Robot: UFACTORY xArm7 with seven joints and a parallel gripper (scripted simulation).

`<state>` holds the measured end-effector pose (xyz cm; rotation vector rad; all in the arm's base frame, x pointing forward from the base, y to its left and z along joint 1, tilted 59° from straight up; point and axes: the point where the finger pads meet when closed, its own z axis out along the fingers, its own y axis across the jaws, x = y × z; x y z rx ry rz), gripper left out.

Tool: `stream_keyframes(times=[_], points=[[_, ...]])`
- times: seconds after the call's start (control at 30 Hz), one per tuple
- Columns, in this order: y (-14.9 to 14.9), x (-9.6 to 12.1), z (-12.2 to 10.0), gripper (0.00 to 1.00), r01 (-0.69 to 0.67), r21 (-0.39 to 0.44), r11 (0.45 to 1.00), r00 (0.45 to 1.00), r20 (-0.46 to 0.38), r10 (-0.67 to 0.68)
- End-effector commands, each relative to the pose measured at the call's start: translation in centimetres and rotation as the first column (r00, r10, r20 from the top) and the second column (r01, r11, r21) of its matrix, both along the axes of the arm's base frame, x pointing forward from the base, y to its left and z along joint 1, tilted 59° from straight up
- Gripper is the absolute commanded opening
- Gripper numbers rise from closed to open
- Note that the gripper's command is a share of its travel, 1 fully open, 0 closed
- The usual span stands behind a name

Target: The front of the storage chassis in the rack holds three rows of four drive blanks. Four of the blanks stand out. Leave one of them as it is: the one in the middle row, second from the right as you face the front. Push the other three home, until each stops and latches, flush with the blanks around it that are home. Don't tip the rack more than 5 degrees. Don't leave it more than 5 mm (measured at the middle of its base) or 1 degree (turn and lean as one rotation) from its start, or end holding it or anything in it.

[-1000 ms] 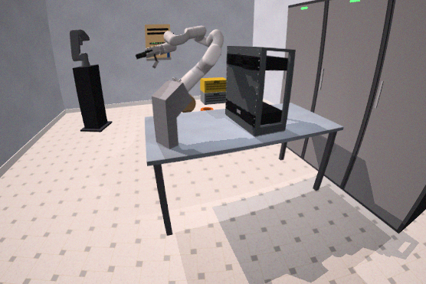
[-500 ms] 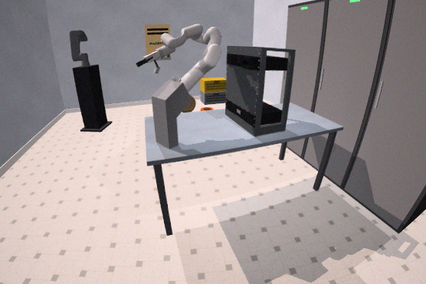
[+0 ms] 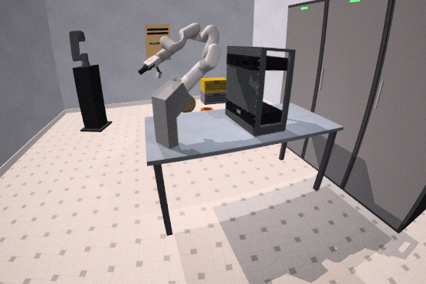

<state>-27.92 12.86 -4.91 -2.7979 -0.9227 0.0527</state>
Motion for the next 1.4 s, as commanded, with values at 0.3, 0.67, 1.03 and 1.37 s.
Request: stream_keyframes(times=[0.3,0.67,1.03,1.37], points=[[-3.0,4.6,-2.3,0.0,-0.242,-0.096,0.965,0.946,0.197,0.257],[-5.3,7.1,-3.1,0.0,-0.361,-0.204,0.91,0.875,0.263,0.406],[-6.8,8.3,-3.3,0.0,-0.42,-0.278,0.864,0.825,0.279,0.491],[-7.8,9.1,-3.4,0.0,-0.456,-0.329,0.827,0.789,0.28,0.547]])
